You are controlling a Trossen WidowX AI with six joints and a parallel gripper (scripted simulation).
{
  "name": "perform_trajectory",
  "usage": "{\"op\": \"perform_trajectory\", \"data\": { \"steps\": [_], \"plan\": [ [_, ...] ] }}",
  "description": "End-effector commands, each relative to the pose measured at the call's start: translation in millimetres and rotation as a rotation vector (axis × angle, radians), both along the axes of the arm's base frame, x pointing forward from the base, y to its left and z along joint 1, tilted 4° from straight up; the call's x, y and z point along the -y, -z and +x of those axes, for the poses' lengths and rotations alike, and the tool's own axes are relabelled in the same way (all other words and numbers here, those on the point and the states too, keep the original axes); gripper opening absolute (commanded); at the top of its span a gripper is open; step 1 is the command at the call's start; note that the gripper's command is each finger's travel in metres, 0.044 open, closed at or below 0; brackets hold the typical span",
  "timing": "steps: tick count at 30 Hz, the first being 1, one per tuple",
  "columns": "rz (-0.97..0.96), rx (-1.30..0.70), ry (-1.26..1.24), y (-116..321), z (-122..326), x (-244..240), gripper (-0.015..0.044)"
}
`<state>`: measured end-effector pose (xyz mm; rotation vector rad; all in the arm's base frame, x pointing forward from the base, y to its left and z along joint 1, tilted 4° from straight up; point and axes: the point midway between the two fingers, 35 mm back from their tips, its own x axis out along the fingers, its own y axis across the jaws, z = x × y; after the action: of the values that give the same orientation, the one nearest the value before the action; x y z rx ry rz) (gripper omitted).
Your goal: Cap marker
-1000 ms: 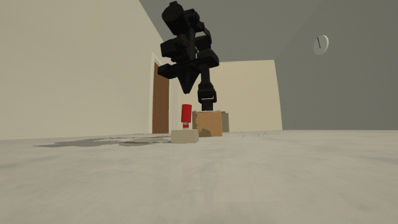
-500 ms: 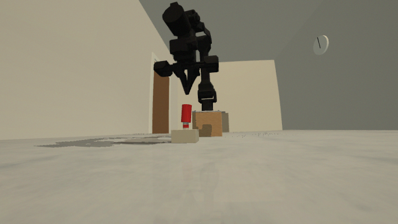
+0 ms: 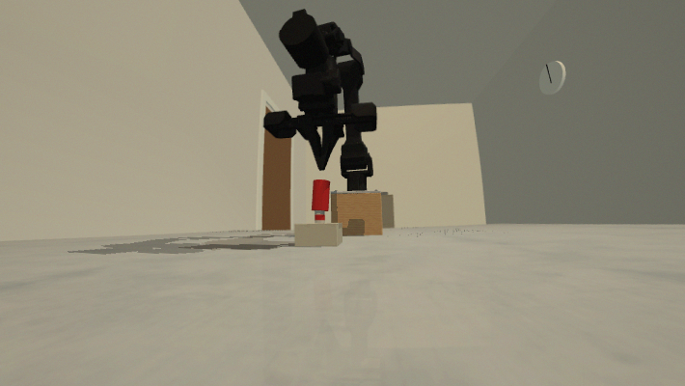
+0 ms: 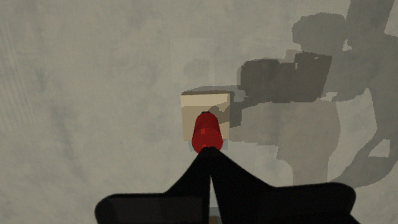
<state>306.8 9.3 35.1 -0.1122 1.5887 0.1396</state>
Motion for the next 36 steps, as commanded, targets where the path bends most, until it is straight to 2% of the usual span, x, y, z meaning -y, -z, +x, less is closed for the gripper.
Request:
{"op": "perform_trajectory", "data": {
  "steps": [1, 18, 28, 30, 34, 36],
  "plan": [
    [-0.003, -0.010, -0.006, 9, -1, 0, 0.0000],
    [-0.003, -0.010, -0.006, 28, -2, 0, 0.0000],
    [-0.001, 0.005, -0.001, 23, 0, 0, 0.0000],
    [-0.001, 0.005, -0.001, 11, 2, 0, 0.0000],
    [-0.001, 0.003, -0.001, -54, 4, 1, 0.0000],
    [-0.001, 0.003, -0.001, -67, 3, 1, 0.0000]
  ]
}}
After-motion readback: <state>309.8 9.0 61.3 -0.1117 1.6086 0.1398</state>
